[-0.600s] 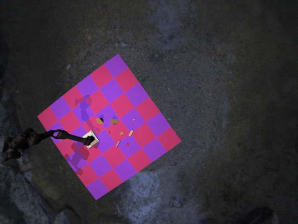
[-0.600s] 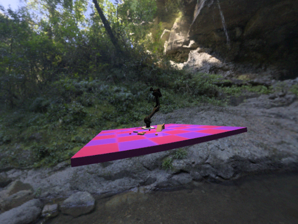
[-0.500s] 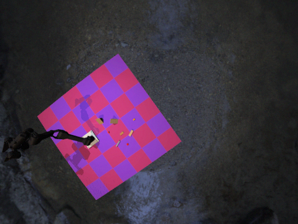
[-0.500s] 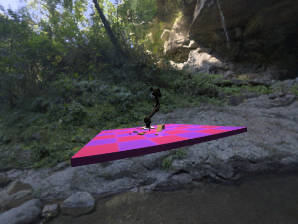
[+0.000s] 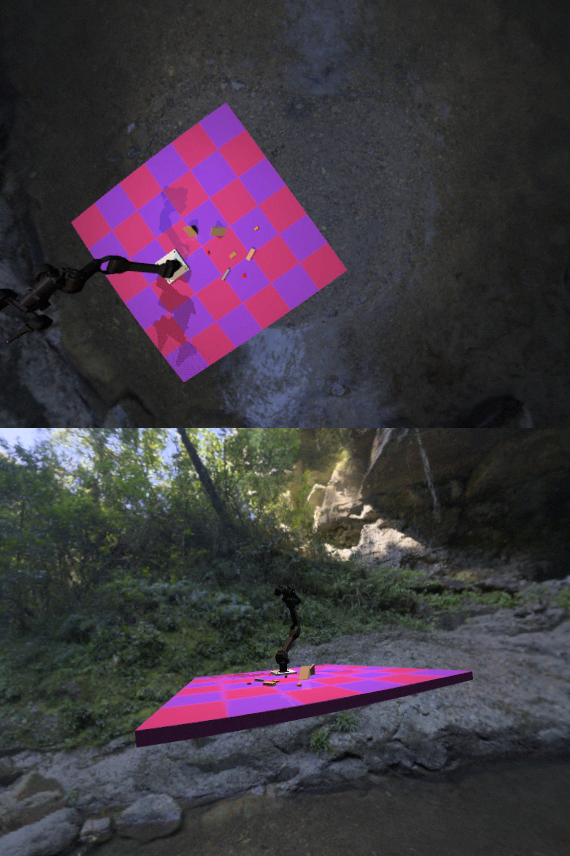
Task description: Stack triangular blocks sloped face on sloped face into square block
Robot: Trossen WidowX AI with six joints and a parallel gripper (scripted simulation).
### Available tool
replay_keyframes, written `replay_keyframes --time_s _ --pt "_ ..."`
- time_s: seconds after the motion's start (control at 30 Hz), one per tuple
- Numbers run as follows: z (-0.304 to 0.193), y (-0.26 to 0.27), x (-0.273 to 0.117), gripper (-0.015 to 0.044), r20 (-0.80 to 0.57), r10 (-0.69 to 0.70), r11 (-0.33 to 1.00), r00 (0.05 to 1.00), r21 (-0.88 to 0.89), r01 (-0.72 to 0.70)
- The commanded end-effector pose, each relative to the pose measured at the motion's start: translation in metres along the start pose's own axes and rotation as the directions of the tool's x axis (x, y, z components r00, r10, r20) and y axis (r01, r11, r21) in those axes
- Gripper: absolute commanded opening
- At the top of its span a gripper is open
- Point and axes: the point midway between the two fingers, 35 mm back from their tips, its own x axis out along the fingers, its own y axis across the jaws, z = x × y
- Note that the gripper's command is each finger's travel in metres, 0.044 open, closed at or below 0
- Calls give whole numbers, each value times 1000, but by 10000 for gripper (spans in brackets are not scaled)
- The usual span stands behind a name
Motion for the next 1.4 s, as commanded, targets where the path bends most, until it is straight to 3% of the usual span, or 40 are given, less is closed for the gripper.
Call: replay_keyframes --time_s 0.0,0.2,0.37,0.73,1.03,1.37 --pt "-37 -56 -3 440 -122 -90 983 988 -172 69" --pt "-84 -137 -24 440 -296 -258 919 920 -370 139" --pt "-116 -204 -59 440 -421 -411 843 809 -513 161" --pt "-143 -280 -126 440 -538 -601 748 591 -639 178" --pt "-156 -360 -248 440 -583 -788 605 198 -794 68" --pt "-123 -412 -407 440 -420 -862 475 -283 -864 -165"
